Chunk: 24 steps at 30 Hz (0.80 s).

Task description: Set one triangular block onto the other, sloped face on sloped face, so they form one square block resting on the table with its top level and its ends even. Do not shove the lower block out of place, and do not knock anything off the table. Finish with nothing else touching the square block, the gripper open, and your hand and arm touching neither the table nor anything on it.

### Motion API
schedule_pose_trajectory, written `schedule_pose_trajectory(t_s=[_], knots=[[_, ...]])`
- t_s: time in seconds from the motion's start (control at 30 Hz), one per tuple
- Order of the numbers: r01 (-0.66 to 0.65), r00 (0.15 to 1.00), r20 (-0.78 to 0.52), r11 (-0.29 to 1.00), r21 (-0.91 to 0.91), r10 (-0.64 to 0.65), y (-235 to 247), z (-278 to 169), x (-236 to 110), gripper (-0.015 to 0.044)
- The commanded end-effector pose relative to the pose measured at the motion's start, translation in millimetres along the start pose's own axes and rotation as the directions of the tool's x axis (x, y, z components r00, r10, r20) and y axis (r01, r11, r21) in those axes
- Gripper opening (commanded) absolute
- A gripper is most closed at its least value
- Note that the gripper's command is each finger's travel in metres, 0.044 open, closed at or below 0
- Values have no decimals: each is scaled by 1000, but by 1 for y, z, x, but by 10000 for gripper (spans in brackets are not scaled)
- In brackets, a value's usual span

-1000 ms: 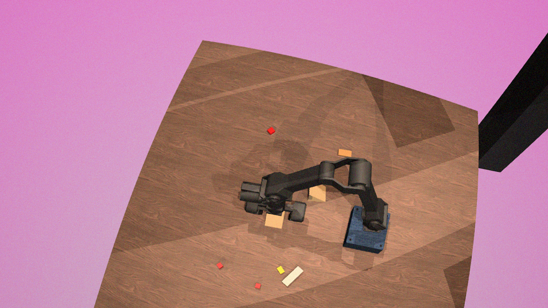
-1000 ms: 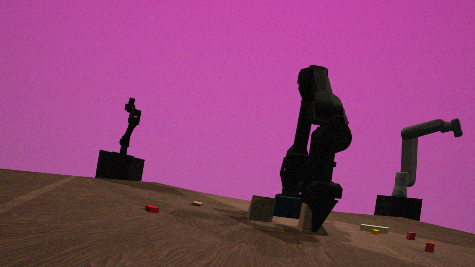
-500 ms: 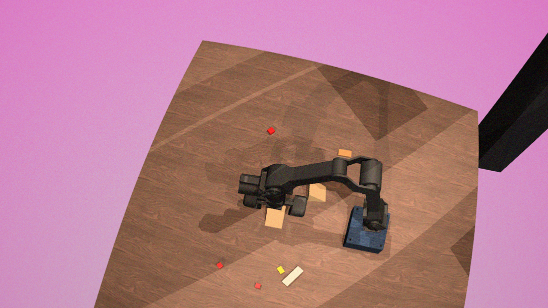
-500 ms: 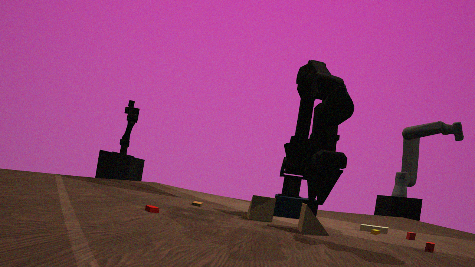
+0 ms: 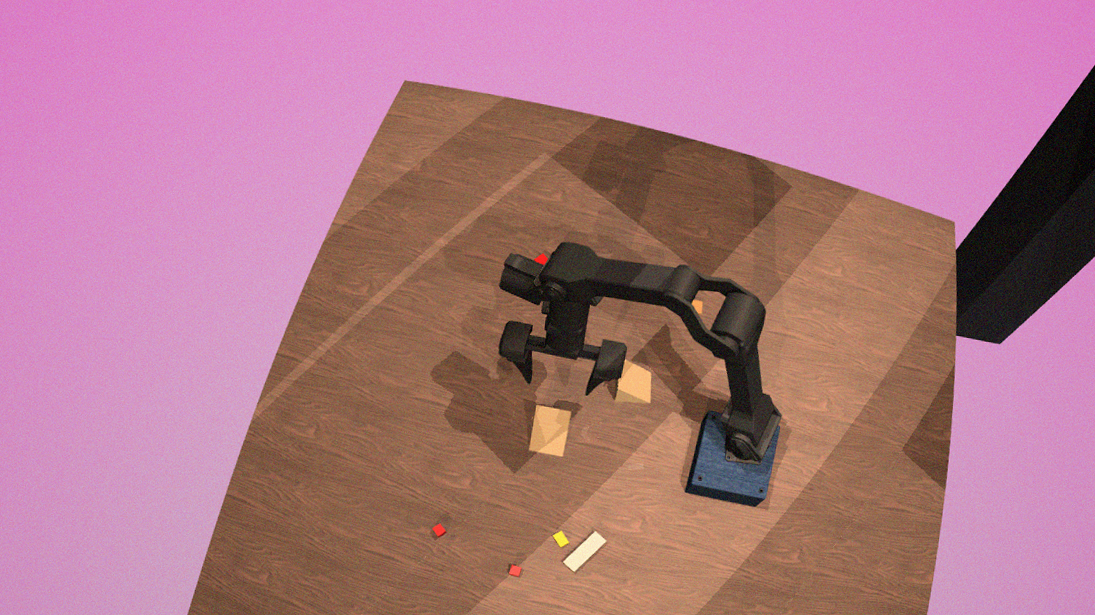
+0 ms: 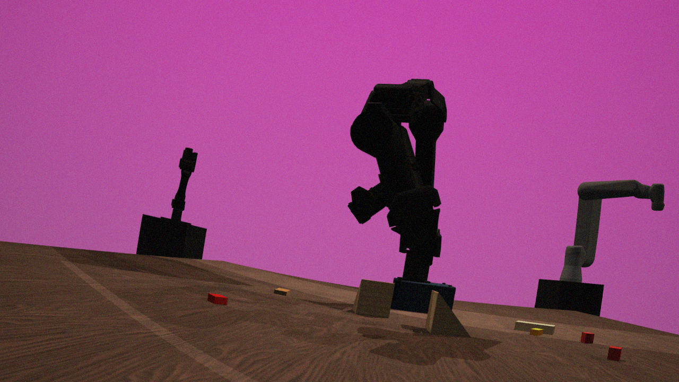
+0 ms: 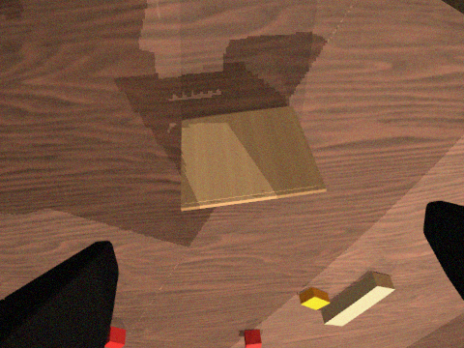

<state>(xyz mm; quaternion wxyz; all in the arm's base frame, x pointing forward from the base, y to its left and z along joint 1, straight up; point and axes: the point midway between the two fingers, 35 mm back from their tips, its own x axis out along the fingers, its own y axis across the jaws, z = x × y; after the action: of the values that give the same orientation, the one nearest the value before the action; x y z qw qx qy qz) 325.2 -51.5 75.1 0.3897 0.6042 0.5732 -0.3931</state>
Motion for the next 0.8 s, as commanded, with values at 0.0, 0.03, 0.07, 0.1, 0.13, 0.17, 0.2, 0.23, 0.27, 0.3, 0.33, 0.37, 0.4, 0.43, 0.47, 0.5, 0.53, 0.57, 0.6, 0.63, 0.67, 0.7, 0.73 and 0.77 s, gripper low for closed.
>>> schedule_pose_trajectory(t_s=[0.0,0.03,0.07,0.1,0.13,0.17,0.2,0.23,0.27,0.3,0.33,0.37,0.4,0.43,0.47,0.5,0.53,0.57,0.6,0.63,0.67,0.7,0.73,0.77], knots=[[-3,1000,-30,1000,-21,3,2,-4,-2,440],[-3,1000,-30,1000,-21,3,2,-4,-2,440],[-3,1000,-30,1000,-21,3,2,-4,-1,440],[-3,1000,-30,1000,-21,3,2,-4,0,440],[-4,1000,-30,1000,-21,3,2,-4,1,440],[-4,1000,-30,1000,-21,3,2,-4,3,440],[-4,1000,-30,1000,-21,3,3,-4,4,440],[-4,1000,-30,1000,-21,3,3,-4,6,440],[-4,1000,-30,1000,-21,3,3,-4,7,440],[-4,1000,-30,1000,-21,3,3,-4,9,440],[-4,1000,-30,1000,-21,3,3,-4,11,440],[-4,1000,-30,1000,-21,3,4,-4,12,440],[-4,1000,-30,1000,-21,3,4,-4,14,440],[-4,1000,-30,1000,-21,3,4,-4,16,440],[-4,1000,-30,1000,-21,3,4,-4,17,440],[-4,1000,-30,1000,-21,3,4,-4,19,440],[-4,1000,-30,1000,-21,3,5,-4,21,440],[-4,1000,-30,1000,-21,3,5,-4,22,440],[-4,1000,-31,1000,-21,3,5,-4,24,440],[-4,1000,-31,1000,-21,3,5,-4,25,440],[-4,1000,-31,1000,-21,3,5,-4,27,440],[-4,1000,-31,1000,-21,3,5,-4,29,440],[-4,1000,-31,1000,-21,3,5,-4,30,440],[-4,1000,-31,1000,-21,3,5,-4,32,440]])
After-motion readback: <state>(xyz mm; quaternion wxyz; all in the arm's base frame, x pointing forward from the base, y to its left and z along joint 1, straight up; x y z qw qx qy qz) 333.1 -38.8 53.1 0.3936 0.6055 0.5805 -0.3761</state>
